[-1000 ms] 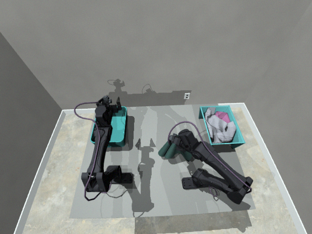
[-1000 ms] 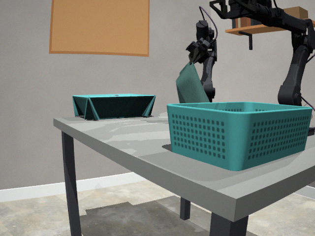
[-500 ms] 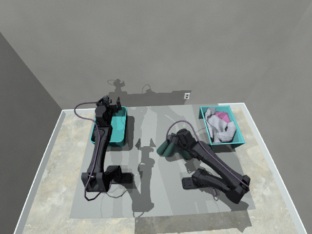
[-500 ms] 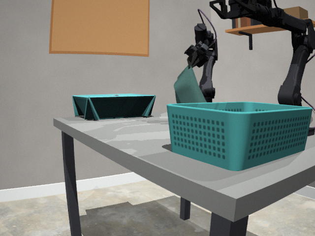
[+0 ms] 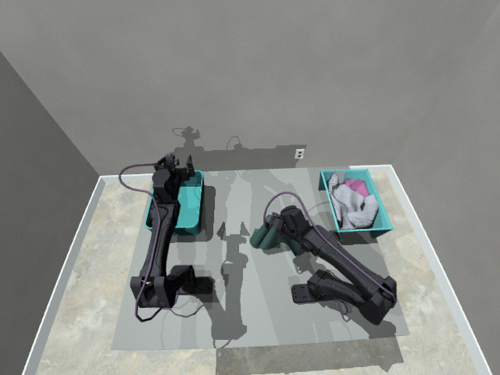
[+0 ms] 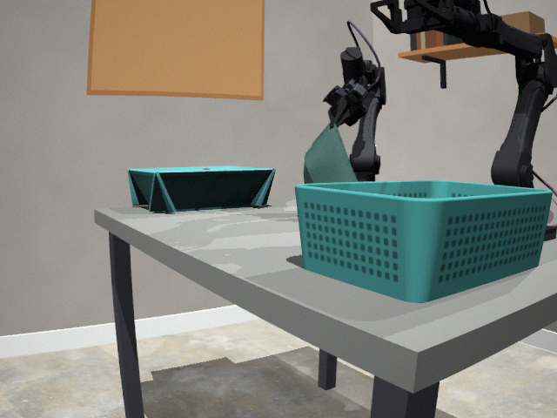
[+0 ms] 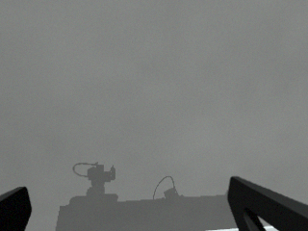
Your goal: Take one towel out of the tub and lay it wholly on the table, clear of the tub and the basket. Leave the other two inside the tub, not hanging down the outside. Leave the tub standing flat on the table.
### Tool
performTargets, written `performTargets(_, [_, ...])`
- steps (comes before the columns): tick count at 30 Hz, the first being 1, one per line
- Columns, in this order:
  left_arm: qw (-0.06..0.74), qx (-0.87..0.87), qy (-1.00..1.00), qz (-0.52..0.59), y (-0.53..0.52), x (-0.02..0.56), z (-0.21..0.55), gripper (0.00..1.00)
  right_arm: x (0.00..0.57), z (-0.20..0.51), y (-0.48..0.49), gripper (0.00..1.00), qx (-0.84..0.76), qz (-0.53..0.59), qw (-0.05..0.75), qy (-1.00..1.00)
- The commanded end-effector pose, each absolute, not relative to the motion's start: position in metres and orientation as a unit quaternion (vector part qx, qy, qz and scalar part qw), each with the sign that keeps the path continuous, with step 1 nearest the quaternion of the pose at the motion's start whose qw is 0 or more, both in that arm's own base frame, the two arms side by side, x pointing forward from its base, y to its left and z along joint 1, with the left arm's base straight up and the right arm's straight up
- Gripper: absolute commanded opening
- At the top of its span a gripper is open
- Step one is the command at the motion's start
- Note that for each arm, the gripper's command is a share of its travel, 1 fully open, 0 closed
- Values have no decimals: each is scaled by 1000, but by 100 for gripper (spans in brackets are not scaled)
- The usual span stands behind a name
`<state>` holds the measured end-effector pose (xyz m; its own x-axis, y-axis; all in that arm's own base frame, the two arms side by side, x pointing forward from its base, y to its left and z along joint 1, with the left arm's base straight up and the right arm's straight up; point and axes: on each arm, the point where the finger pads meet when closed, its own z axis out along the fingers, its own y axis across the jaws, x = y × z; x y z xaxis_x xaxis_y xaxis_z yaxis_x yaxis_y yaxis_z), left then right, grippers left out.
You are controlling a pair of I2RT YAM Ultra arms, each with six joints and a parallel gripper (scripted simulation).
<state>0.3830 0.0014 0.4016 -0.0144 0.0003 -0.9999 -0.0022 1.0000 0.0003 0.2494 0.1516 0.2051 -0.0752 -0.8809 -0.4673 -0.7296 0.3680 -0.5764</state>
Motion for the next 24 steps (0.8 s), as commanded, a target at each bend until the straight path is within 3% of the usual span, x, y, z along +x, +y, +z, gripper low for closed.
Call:
performTargets(1, [707,0,707,0,1,382,407,100,259,201,155,1,-551,-97,403,724])
performTargets(12, [707,0,707,0,1,382,407,100,269,186,159,1,-551,-97,404,724])
performTargets(13, [707,0,707,0,1,382,407,100,273,211,162,1,-540,-97,435,714])
performTargets(15, [707,0,707,0,1,382,407,100,272,182,160,1,-551,-97,404,724])
performTargets(24, [707,0,707,0,1,382,407,100,282,168,165,1,-551,-96,404,724])
